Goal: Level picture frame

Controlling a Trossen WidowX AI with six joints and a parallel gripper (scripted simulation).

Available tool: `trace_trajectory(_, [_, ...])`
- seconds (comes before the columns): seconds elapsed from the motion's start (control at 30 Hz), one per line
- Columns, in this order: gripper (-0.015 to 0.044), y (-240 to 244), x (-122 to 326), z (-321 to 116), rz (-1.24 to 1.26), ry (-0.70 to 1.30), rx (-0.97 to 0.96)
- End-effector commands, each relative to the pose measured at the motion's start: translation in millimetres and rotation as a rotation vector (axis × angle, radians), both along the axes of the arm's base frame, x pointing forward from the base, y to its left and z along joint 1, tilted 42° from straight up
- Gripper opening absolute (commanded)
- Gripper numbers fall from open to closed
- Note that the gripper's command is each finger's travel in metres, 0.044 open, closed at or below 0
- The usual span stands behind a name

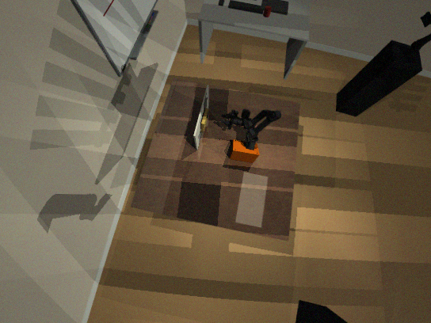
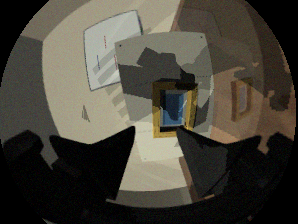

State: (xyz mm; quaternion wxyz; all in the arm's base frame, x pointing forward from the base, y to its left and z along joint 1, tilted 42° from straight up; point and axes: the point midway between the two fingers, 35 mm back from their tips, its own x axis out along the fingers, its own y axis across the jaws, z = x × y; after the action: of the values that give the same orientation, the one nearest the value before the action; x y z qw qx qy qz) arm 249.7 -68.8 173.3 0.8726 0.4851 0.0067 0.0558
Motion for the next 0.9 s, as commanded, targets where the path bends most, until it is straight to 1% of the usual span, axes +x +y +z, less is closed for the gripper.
trace_trajectory(0.0, [0.026, 4, 9, -11, -0.005, 0.003, -0.045])
trace_trajectory(0.4, [0.026, 4, 13, -10, -0.005, 0.002, -0.045])
trace_trajectory(0.5, [0.026, 3, 27, -7, -0.005, 0.001, -0.045])
trace_trajectory(0.7, [0.026, 11, 81, -6, -0.005, -0.001, -0.044])
trace_trajectory(0.87, [0.026, 12, 88, -7, -0.005, -0.002, -0.043])
